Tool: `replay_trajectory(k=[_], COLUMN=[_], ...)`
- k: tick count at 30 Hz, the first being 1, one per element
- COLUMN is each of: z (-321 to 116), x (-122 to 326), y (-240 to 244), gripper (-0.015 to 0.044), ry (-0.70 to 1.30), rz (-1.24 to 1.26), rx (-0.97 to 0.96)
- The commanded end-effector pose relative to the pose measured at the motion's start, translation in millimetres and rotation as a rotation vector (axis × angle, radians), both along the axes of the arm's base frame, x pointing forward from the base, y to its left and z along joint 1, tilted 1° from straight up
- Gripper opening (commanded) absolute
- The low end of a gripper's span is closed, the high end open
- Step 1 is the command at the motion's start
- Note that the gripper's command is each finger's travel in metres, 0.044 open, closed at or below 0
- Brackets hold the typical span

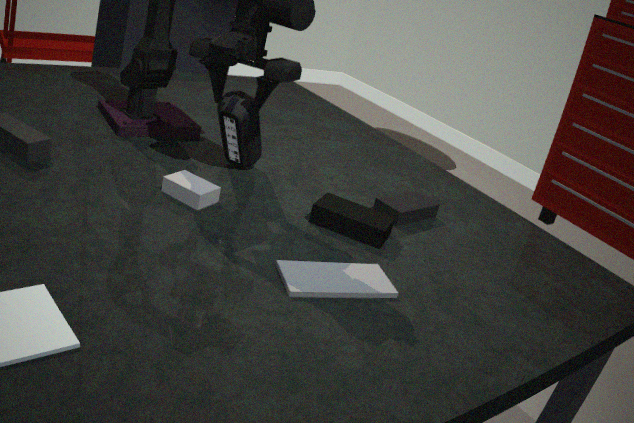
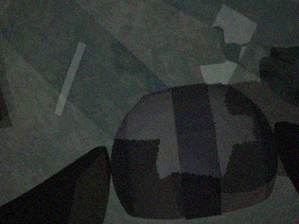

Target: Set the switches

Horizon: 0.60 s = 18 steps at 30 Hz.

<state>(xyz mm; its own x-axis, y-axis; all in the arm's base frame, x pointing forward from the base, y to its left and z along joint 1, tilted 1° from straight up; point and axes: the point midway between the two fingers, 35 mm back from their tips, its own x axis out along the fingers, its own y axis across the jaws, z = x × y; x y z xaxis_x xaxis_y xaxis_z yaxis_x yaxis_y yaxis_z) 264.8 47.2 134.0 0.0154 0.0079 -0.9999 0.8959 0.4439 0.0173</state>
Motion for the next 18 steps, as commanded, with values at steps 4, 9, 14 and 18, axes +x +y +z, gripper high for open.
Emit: replay_trajectory(k=[4, 9, 14, 18], z=[-8, -10, -11, -13], x=[1, 2, 4, 5], y=[-3, -7, -10, -12], gripper=[0.0338, 0.0338, 0.0338, 0.0338], ry=[0.016, 0.016, 0.016, 0.016], rz=[0.007, 0.007, 0.007, 0.007], rx=[-0.003, -0.004, -0.004, -0.004])
